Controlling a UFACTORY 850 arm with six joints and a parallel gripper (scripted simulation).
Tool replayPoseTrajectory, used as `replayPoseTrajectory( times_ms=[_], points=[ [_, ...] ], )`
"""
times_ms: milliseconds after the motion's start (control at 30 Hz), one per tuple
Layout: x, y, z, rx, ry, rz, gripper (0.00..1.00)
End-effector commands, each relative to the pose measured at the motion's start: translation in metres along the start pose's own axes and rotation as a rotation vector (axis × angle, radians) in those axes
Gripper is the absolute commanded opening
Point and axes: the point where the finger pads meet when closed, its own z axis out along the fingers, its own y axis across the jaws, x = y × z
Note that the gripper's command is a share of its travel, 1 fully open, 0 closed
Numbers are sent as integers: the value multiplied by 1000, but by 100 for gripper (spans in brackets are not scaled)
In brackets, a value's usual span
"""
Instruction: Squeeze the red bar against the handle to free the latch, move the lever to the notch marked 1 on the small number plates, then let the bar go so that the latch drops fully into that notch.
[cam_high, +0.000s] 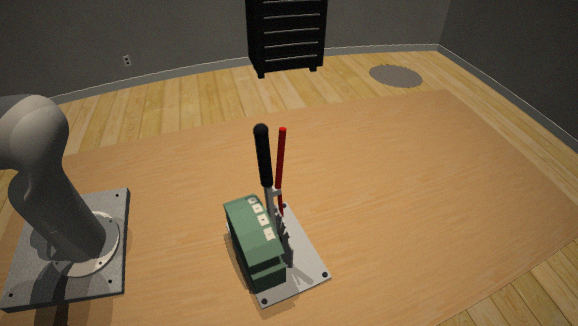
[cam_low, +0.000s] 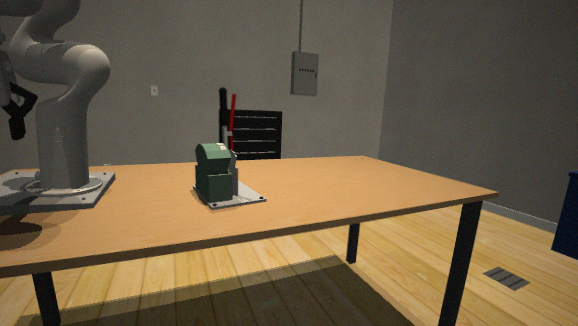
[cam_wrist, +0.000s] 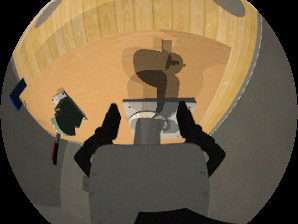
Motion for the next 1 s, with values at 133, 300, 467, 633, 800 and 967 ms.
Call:
replayPoseTrajectory(
  times_ms=[133,300,467,633,800,967],
  points=[
    [1,0,-1,0,2,0,100],
    [1,0,-1,0,2,0,100],
    [1,0,-1,0,2,0,100],
    [2,-2,-1,-1,2,-1,100],
    [16,-39,-13,-10,5,-14,100],
    [28,-92,-29,-20,10,-31,100]
  ],
)
